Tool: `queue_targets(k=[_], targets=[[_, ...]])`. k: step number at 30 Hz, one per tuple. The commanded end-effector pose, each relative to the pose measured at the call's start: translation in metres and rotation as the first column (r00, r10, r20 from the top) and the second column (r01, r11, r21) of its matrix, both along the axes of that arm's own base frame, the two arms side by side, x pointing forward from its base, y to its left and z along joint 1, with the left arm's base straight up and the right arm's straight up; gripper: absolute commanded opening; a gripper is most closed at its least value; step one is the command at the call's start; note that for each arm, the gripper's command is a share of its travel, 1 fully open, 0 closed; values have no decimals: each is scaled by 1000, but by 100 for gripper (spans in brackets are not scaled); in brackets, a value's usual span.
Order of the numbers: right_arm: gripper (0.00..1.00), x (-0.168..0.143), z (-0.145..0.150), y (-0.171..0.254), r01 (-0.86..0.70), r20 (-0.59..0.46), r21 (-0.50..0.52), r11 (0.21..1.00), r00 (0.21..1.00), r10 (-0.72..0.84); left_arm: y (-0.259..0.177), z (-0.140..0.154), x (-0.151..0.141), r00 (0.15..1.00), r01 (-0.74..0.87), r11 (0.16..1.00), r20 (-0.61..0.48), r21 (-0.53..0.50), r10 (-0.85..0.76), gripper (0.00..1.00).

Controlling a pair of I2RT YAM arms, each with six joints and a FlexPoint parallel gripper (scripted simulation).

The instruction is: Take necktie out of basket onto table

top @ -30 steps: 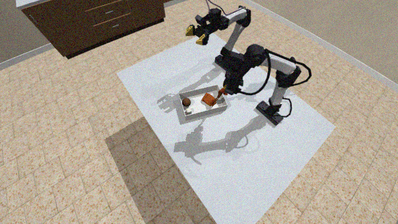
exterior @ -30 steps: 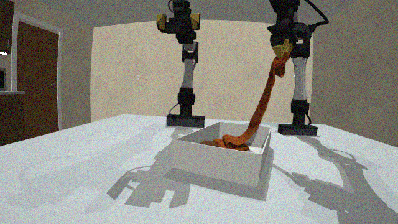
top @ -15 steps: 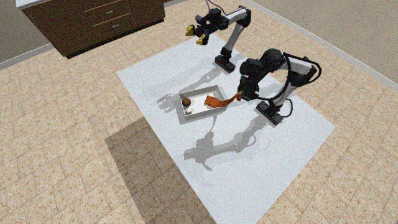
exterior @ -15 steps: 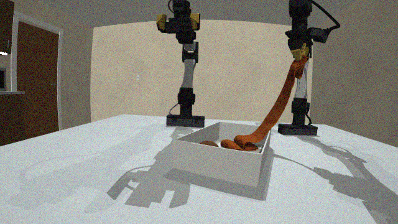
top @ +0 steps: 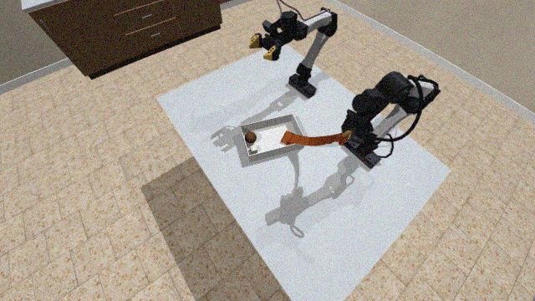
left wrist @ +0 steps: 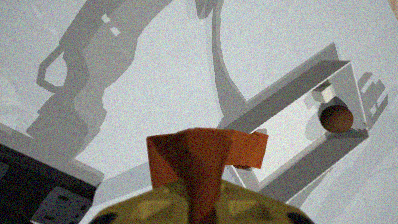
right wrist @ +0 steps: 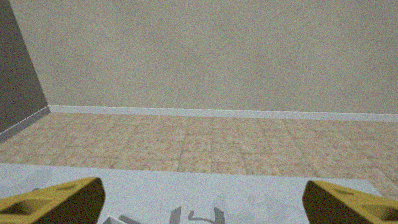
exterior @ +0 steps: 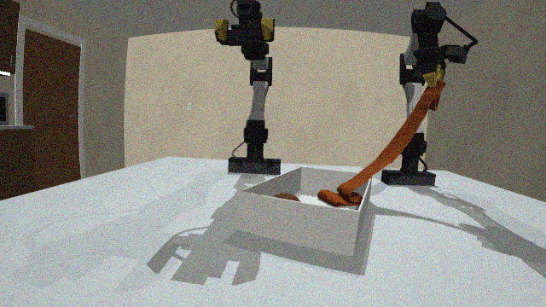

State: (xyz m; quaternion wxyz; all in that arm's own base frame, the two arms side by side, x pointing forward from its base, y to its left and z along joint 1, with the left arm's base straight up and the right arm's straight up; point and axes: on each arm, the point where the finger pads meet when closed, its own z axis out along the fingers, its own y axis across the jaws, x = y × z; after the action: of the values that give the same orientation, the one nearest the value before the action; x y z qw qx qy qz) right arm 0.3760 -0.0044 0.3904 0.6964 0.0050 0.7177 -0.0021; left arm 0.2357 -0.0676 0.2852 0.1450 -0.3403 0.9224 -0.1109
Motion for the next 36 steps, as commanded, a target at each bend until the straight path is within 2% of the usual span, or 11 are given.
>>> queue_targets(k=[1, 23, 36], targets=[[100, 0, 0, 0, 0, 0, 0, 1000, 1000, 0, 22, 3, -12, 949, 72, 993, -312, 95, -39, 7], [100, 0, 0, 0, 0, 0, 0, 1000, 1000, 0, 141, 3, -61, 976, 25, 990, -217, 139, 6, 7], [100, 0, 0, 0, 0, 0, 0, 1000, 1000, 0, 193, 3, -82, 971, 29, 984, -239, 175, 14, 7]])
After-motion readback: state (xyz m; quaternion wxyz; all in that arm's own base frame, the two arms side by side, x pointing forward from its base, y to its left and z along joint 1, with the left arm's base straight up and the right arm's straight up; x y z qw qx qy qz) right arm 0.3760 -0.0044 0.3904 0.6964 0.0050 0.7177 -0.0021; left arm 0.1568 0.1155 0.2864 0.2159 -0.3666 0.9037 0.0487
